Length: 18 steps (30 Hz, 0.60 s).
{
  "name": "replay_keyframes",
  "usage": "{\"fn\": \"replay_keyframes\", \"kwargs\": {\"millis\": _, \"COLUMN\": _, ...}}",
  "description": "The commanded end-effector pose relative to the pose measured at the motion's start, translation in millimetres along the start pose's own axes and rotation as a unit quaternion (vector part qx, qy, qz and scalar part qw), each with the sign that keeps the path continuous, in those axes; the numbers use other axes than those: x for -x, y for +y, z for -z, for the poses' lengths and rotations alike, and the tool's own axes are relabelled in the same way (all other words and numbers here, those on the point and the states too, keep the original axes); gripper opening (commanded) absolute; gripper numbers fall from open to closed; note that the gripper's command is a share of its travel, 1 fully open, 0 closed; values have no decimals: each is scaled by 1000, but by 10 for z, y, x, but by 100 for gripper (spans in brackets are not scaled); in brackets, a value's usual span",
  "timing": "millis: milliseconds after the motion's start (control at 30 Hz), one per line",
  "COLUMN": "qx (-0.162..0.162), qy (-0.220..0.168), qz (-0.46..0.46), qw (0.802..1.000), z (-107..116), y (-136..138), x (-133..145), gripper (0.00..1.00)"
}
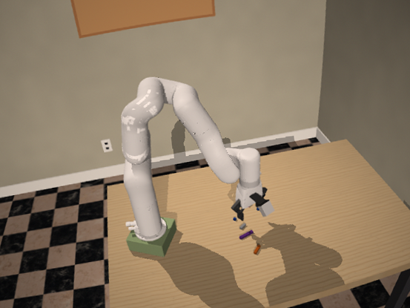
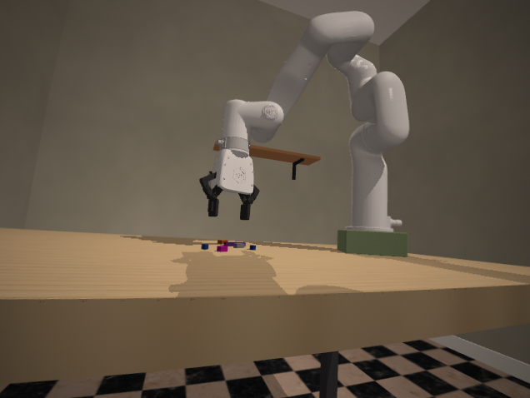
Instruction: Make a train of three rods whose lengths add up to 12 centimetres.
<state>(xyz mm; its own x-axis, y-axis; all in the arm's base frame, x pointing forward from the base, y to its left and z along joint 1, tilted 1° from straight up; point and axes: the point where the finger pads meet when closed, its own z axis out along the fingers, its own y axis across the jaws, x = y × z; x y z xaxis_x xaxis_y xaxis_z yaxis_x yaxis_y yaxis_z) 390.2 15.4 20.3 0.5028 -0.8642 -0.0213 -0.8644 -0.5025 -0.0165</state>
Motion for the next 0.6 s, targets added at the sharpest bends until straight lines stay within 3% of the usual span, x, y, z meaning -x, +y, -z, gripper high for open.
{"fn": "replay_keyframes", "kwargs": {"millis": 0, "qx": 3, "qy": 8, "qz": -83, "qw": 997, "z": 11, "y": -29, "x": 29, "gripper": 100}}
{"fn": "replay_keyframes", "kwargs": {"millis": 200, "qx": 2, "qy": 8, "qz": -203, "qw": 979, "z": 10, "y": -53, "x": 85, "gripper": 100}}
{"fn": "replay_keyframes", "kwargs": {"millis": 267, "qx": 2, "qy": 8, "qz": -203, "qw": 979, "z": 10, "y": -53, "x": 85, "gripper": 100}}
{"fn": "replay_keyframes", "kwargs": {"millis": 567, "qx": 0, "qy": 8, "qz": -392, "qw": 920, "z": 8, "y": -89, "x": 177, "gripper": 100}}
